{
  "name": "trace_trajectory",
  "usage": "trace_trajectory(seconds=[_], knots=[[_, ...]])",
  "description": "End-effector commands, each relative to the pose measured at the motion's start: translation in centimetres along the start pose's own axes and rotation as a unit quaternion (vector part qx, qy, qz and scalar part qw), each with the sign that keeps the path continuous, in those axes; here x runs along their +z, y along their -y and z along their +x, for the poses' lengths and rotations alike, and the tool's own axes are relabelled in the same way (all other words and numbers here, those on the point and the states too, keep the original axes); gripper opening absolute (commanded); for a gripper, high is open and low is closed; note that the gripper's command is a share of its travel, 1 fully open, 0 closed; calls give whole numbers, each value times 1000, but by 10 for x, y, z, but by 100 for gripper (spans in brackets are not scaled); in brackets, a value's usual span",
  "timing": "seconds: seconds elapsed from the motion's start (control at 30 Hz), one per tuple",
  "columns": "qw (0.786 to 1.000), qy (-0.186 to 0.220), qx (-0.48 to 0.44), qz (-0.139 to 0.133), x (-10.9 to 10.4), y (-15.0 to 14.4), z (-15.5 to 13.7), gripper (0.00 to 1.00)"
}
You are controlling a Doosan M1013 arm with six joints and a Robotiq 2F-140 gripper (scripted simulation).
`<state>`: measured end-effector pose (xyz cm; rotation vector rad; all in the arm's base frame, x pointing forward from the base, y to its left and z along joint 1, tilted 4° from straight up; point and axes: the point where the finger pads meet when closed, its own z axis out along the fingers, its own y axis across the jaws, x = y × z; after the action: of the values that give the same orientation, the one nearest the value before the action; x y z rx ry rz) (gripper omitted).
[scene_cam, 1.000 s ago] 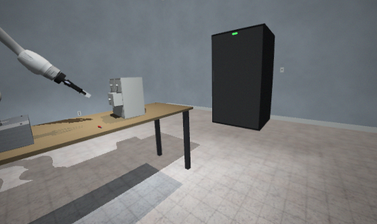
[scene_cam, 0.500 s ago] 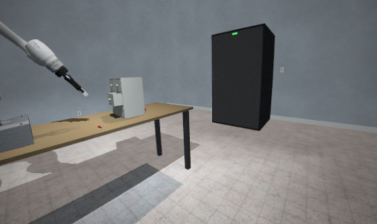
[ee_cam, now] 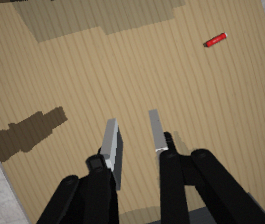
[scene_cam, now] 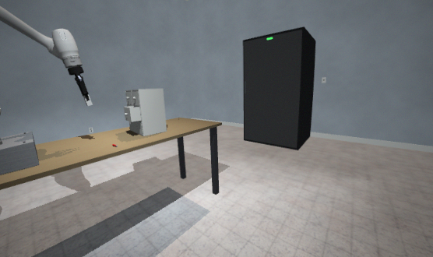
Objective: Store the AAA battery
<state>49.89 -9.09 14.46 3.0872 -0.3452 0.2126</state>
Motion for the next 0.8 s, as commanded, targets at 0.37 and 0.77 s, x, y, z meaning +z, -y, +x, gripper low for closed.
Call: trace_trajectory(seconds=[0.37, 0.77], knots=[[994, 105, 0, 1, -15, -1, -11, 20], [994, 105, 0, 1, -15, -1, -11, 20]])
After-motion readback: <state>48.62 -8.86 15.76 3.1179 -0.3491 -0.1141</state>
